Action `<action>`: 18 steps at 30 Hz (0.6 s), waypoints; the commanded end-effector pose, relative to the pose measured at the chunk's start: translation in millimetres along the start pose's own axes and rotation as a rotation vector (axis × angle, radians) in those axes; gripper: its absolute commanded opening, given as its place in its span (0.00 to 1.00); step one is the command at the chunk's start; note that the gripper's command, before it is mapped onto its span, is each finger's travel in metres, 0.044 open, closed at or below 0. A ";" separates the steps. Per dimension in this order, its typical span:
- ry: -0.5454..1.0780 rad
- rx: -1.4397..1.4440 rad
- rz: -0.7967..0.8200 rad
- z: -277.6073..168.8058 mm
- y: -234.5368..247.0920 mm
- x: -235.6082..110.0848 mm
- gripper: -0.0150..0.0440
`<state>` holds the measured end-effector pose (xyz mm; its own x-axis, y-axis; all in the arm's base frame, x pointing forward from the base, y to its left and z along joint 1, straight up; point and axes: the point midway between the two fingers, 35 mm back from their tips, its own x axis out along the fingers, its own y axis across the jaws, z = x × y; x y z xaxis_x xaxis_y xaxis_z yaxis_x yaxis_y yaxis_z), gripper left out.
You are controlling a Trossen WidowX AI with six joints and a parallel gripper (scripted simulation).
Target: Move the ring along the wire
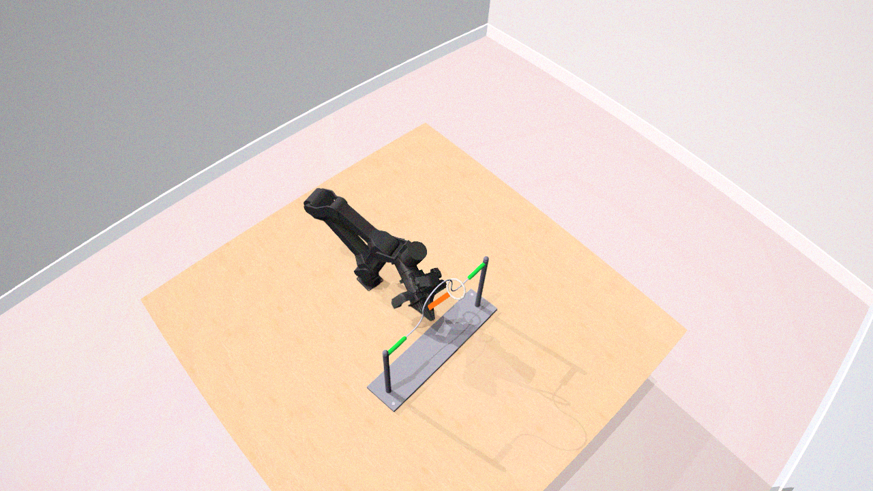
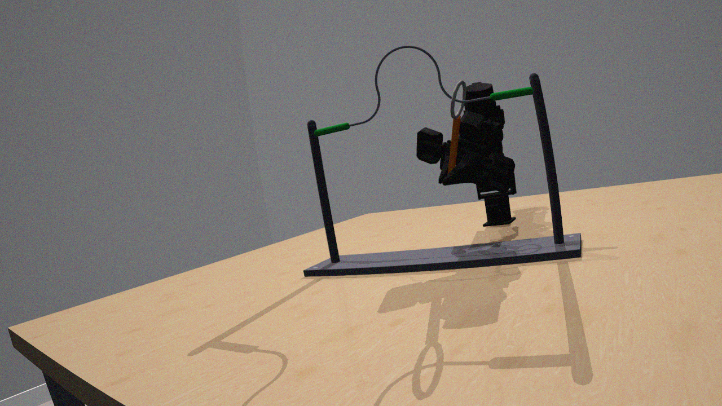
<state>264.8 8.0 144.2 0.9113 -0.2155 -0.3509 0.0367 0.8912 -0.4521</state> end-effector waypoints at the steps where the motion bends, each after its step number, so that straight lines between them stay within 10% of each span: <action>1: 0.018 0.092 0.047 -0.5 18.0 -1.7 0.00; 18: 0.045 0.316 0.162 10.1 63.2 -12.9 0.00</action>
<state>259.6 61.8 128.8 0.8996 -0.0866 -0.4280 0.0211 0.9876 -0.1555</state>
